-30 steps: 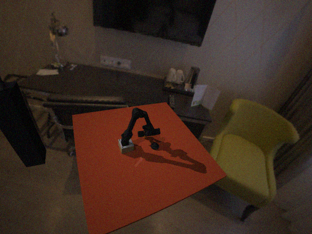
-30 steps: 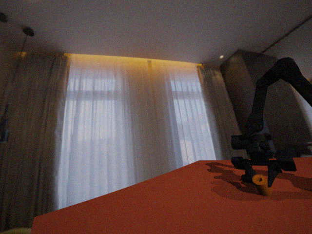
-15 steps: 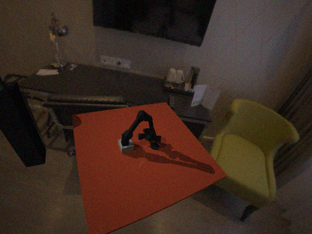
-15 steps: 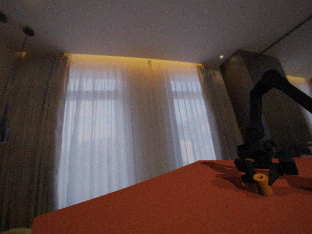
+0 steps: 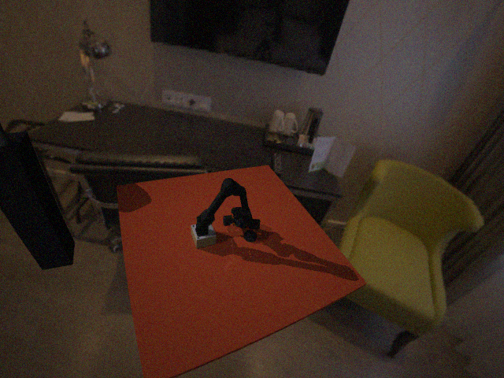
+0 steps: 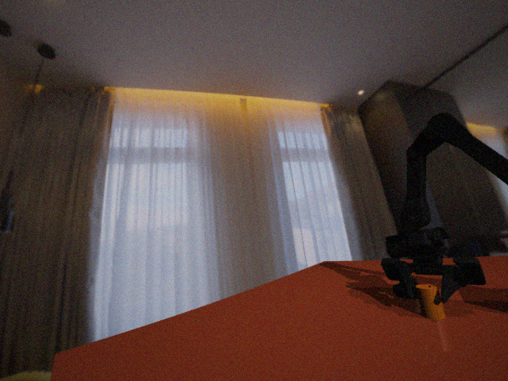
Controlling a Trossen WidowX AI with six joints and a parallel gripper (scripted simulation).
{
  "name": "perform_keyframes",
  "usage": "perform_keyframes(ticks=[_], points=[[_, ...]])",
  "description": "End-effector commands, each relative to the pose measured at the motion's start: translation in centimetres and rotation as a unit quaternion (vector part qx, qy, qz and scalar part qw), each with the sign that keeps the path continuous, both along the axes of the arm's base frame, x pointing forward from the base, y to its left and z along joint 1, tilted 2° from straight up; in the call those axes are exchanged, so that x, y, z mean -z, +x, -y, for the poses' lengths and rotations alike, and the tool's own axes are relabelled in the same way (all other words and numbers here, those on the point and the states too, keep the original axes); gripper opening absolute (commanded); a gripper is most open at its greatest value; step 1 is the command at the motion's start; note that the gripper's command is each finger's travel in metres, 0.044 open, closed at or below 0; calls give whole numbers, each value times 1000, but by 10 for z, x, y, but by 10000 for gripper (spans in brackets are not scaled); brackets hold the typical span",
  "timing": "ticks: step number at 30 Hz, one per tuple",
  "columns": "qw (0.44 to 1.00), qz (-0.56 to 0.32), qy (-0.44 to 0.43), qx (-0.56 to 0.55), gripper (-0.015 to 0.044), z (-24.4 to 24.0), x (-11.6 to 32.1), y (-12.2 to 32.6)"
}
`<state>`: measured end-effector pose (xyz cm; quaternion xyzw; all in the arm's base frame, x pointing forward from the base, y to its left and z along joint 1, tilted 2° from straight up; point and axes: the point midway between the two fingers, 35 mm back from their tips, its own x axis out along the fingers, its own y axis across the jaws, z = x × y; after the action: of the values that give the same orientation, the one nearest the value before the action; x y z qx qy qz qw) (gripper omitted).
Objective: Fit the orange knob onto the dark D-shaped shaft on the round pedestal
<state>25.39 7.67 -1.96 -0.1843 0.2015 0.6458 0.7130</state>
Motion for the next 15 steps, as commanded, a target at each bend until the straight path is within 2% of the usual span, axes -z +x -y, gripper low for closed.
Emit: perform_keyframes(ticks=[1,14,15], points=[[1000,1,2,0,260,0,-1,0],[1000,1,2,0,260,0,-1,0],[1000,1,2,0,286,0,-1,0]])
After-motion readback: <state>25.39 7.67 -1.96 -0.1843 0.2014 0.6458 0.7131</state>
